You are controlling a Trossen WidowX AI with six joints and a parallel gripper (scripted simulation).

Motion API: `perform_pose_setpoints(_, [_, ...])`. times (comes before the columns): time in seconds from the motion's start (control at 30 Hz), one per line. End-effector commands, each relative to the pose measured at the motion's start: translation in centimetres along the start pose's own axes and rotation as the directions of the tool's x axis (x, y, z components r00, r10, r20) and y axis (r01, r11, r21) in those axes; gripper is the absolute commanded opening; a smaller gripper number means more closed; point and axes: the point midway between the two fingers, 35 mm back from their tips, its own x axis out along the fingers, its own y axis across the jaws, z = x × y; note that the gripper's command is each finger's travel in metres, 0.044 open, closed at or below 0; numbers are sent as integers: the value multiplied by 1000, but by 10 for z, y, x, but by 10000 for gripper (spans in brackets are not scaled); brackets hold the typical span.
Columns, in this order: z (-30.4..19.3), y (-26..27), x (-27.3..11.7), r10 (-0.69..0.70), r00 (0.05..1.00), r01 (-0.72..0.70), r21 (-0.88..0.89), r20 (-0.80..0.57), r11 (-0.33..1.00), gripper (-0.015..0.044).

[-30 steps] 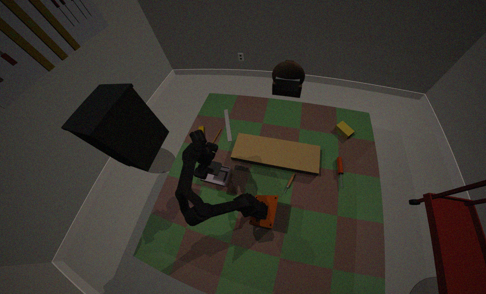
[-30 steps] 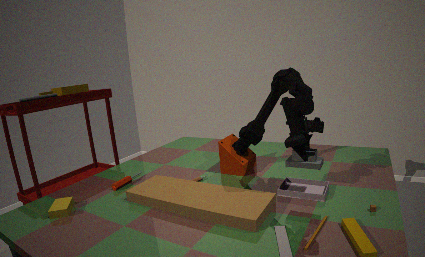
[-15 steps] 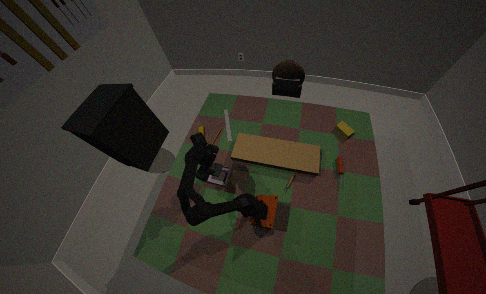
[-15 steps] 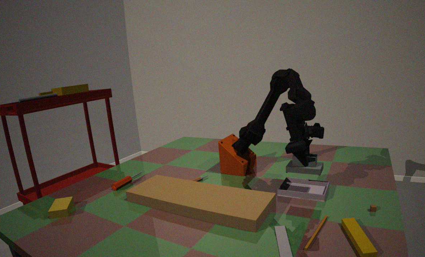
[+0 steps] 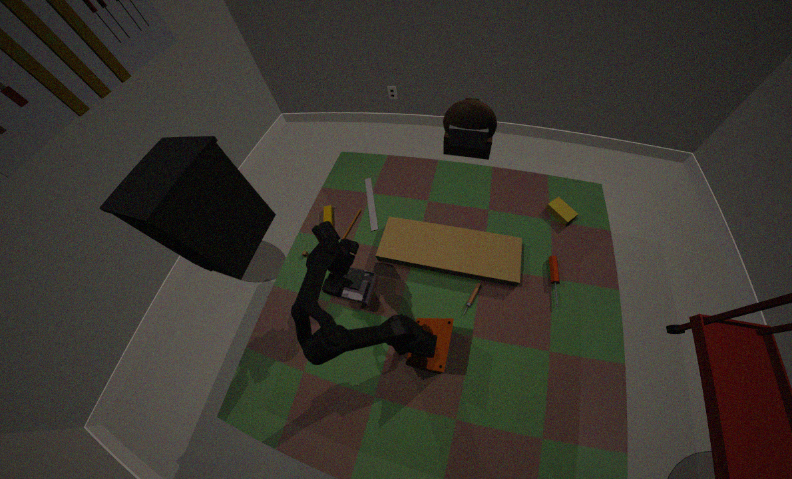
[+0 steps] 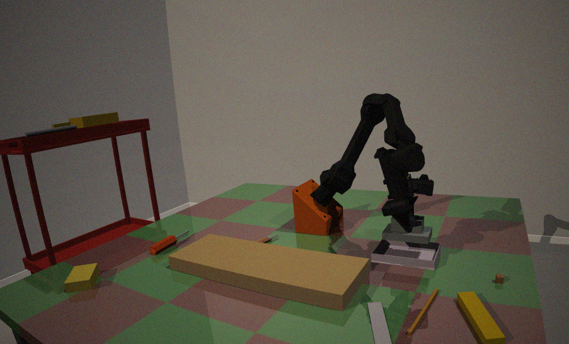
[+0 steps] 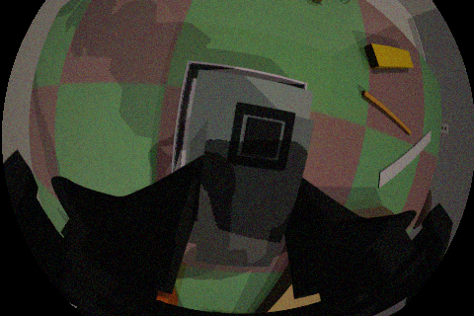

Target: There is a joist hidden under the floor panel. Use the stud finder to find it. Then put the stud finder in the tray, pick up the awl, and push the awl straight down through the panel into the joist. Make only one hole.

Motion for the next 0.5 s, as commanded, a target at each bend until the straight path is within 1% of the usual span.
perform_pose_setpoints(0.0, [-2, 0, 7, -1, 1000, 1, 5, -1, 1000, 0])
perform_pose_setpoints(0.47, [-9, 2, 29, 0, 1000, 0, 6, 2, 1000, 0])
